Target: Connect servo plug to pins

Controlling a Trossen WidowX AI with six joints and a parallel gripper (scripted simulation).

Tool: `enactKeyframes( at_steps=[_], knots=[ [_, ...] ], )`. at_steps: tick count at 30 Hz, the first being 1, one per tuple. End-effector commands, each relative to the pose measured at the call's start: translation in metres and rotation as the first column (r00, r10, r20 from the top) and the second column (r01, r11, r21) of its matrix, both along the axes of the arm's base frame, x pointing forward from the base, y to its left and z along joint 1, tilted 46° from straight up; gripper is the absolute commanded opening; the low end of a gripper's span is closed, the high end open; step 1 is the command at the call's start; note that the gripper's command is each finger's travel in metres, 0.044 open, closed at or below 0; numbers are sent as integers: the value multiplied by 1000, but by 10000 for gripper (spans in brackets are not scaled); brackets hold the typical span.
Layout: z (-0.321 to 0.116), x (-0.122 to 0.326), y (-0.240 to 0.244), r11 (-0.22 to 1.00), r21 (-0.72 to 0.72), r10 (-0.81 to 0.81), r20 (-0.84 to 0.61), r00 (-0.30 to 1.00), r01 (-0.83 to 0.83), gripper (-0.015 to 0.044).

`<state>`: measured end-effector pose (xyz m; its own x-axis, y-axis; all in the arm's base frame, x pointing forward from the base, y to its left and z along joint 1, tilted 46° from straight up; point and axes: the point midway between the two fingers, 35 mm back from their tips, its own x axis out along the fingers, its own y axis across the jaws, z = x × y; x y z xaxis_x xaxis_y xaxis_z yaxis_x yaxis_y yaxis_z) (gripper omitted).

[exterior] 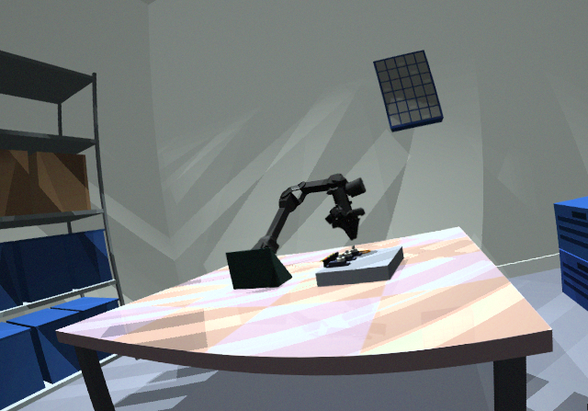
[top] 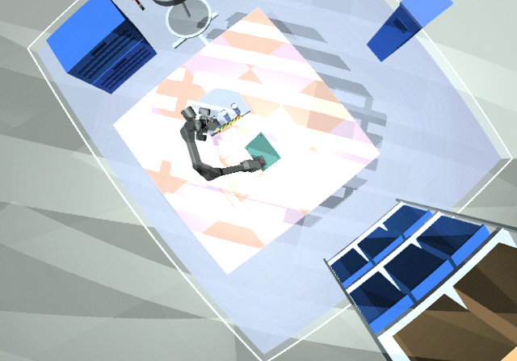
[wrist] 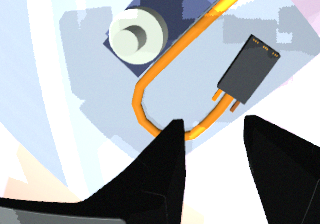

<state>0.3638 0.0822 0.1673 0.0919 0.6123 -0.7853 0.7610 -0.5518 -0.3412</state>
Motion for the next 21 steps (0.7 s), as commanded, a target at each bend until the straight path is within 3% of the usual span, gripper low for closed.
enactKeyframes(
  at_steps=[1, 13, 21],
  knots=[
    [-2, 0, 3, 997, 33, -70, -121, 990, 75, 115],
    [-6, -3, 11, 955, 43, -240, -462, 854, 292, 115],
    [-6, -3, 12, 947, 36, -258, -502, 826, 318, 115]
  ],
)
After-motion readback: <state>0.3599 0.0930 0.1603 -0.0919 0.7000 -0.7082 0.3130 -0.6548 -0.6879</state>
